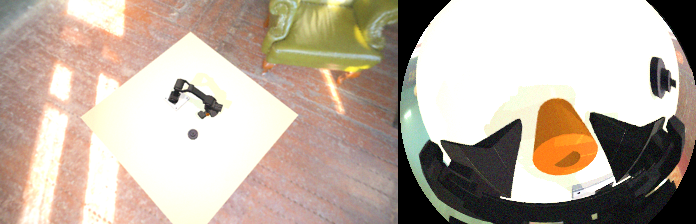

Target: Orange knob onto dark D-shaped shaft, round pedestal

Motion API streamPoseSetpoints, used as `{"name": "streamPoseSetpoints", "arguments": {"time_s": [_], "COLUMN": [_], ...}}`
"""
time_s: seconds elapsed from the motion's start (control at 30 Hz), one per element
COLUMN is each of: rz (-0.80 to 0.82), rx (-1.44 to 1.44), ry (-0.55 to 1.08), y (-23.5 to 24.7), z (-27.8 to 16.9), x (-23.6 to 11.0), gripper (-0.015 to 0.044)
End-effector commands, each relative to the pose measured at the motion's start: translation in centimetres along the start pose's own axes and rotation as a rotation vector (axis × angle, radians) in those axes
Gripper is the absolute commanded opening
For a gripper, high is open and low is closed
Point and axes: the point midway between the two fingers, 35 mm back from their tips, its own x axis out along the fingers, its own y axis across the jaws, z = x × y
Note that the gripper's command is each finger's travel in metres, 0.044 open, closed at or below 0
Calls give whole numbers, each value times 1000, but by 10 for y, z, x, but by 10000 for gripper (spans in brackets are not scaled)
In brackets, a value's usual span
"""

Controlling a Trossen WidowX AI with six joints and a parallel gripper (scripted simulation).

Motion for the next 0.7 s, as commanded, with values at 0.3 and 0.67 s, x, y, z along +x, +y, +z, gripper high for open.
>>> {"name": "streamPoseSetpoints", "arguments": {"time_s": [0.3, 0.67], "rz": [-3, -2], "rx": [-4, -4], "ry": [1, 0], "y": [-1, 4], "z": [0, 6], "x": [1, -39], "gripper": [137, 0]}}
